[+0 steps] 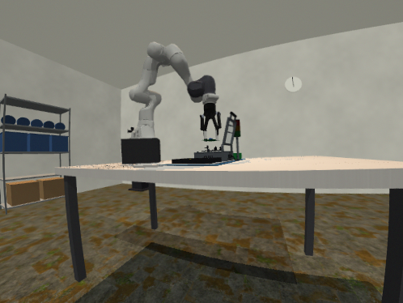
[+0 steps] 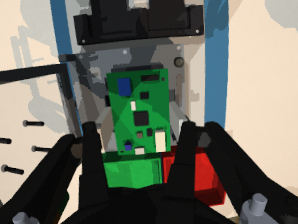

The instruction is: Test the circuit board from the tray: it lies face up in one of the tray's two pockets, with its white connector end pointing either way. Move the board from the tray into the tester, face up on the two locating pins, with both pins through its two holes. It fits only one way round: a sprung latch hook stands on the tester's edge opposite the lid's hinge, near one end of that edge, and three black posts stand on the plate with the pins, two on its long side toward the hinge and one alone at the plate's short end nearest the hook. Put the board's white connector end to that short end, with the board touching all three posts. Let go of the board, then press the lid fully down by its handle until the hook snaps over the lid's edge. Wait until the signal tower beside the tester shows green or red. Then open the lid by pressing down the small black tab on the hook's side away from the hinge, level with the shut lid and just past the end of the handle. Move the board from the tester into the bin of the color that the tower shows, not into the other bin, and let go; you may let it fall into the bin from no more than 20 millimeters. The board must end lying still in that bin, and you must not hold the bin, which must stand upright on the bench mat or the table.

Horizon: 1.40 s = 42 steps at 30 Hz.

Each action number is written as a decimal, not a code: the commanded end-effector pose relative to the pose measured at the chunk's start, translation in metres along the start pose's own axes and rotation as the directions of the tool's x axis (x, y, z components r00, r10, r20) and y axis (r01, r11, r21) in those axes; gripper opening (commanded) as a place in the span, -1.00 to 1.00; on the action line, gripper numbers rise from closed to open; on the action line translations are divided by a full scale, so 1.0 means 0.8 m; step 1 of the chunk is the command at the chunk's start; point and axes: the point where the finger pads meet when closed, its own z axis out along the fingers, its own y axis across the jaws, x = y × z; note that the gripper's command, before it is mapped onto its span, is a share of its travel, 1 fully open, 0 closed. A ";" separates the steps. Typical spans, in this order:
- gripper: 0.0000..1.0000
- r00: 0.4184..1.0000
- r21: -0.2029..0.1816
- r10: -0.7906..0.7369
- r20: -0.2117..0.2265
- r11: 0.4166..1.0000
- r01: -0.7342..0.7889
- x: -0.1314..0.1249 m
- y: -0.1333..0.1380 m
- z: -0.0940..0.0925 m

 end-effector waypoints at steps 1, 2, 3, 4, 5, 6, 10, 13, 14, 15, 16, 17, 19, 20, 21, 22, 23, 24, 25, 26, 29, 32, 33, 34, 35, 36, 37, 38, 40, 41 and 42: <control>-0.09 1.000 -0.001 0.001 -0.001 1.000 -0.001 -0.001 0.000 0.000; -0.09 1.000 -0.001 0.001 -0.001 1.000 -0.001 -0.001 0.000 0.000; -0.09 1.000 -0.001 0.001 -0.001 1.000 -0.001 -0.001 0.000 0.000; -0.09 1.000 -0.001 0.001 -0.001 1.000 -0.001 -0.001 0.000 0.000; -0.09 1.000 -0.001 0.001 -0.001 1.000 -0.001 -0.001 0.000 0.000; -0.09 1.000 -0.001 0.001 -0.001 1.000 -0.001 -0.001 0.000 0.000; -0.09 1.000 -0.001 0.001 -0.001 1.000 -0.001 -0.001 0.000 0.000; -0.09 1.000 -0.001 -0.004 -0.001 1.000 0.004 -0.001 0.000 0.000; -0.09 1.000 -0.001 -0.006 -0.001 1.000 0.006 -0.001 0.000 0.000; -0.09 1.000 -0.001 -0.008 -0.001 1.000 0.008 -0.001 0.000 0.000; -0.09 1.000 -0.001 -0.010 -0.001 1.000 0.010 -0.001 0.000 0.000; -0.09 1.000 -0.001 -0.011 -0.001 1.000 0.011 -0.001 0.000 0.000; -0.09 1.000 -0.001 -0.011 -0.001 1.000 0.011 -0.001 0.000 0.000; -0.09 1.000 -0.001 -0.011 -0.001 1.000 0.011 -0.001 0.000 0.000; -0.09 1.000 -0.001 -0.011 -0.001 1.000 0.011 -0.001 0.000 0.000; -0.09 1.000 -0.001 -0.011 -0.001 1.000 0.011 -0.001 0.000 0.000; -0.09 1.000 -0.001 -0.011 -0.001 1.000 0.011 -0.001 0.000 0.000; -0.09 1.000 -0.001 -0.011 -0.001 1.000 0.011 -0.001 0.000 0.000; -0.09 1.000 -0.001 -0.011 -0.001 1.000 0.011 -0.001 0.000 0.000; -0.09 1.000 -0.001 -0.011 -0.001 1.000 0.011 -0.001 0.000 0.000; -0.09 1.000 -0.001 -0.011 -0.001 1.000 0.011 -0.001 0.000 0.000; -0.09 1.000 -0.001 -0.011 -0.001 1.000 0.011 -0.001 0.000 0.000; -0.09 1.000 -0.001 -0.011 -0.001 1.000 0.011 -0.001 0.000 0.000; -0.09 1.000 -0.001 -0.011 -0.001 1.000 0.011 -0.001 0.000 0.000; -0.09 1.000 -0.001 -0.011 -0.001 1.000 0.011 -0.001 0.000 0.000; -0.09 1.000 -0.001 -0.011 -0.001 1.000 0.011 -0.001 0.000 0.000; -0.09 1.000 -0.001 -0.011 -0.001 1.000 0.011 -0.001 0.000 0.000; -0.09 1.000 -0.001 -0.011 -0.001 1.000 0.011 -0.001 0.000 0.000; -0.09 1.000 -0.001 -0.011 -0.001 1.000 0.011 -0.001 0.000 0.000; -0.09 1.000 -0.001 -0.011 -0.001 1.000 0.011 -0.001 0.000 0.000; -0.09 1.000 -0.001 -0.011 -0.001 1.000 0.011 -0.002 0.000 0.000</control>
